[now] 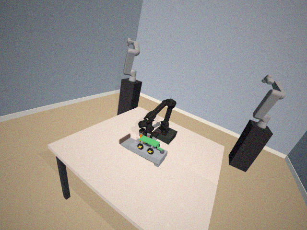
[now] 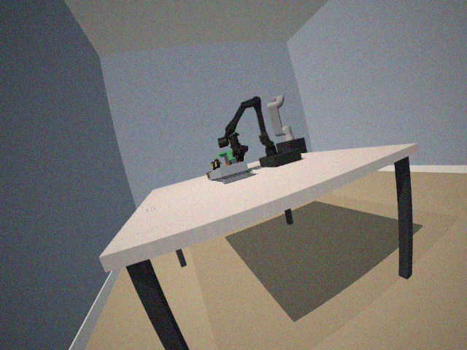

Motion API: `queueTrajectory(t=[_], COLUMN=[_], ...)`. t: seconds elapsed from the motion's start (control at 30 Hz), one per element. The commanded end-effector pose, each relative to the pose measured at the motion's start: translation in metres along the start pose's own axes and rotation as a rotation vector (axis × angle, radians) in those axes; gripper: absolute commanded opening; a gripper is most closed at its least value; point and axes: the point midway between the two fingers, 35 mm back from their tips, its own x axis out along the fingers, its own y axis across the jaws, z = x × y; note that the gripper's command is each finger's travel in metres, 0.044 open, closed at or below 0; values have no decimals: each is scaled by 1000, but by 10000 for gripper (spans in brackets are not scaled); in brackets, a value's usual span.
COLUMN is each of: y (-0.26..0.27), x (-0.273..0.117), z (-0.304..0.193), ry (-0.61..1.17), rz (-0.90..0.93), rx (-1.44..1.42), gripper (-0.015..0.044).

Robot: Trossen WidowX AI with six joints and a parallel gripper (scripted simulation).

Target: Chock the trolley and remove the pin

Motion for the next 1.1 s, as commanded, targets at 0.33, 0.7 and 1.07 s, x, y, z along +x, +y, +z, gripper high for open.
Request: queueTrajectory(t=[0.33, 0.7, 1.07], y=[8, 13, 18], x=[3, 5, 7], z=[0, -1, -1], ry=[-3, -3, -4], rz=[-3, -2, -2], rx=[0, 0, 0], gripper=[190, 190, 190])
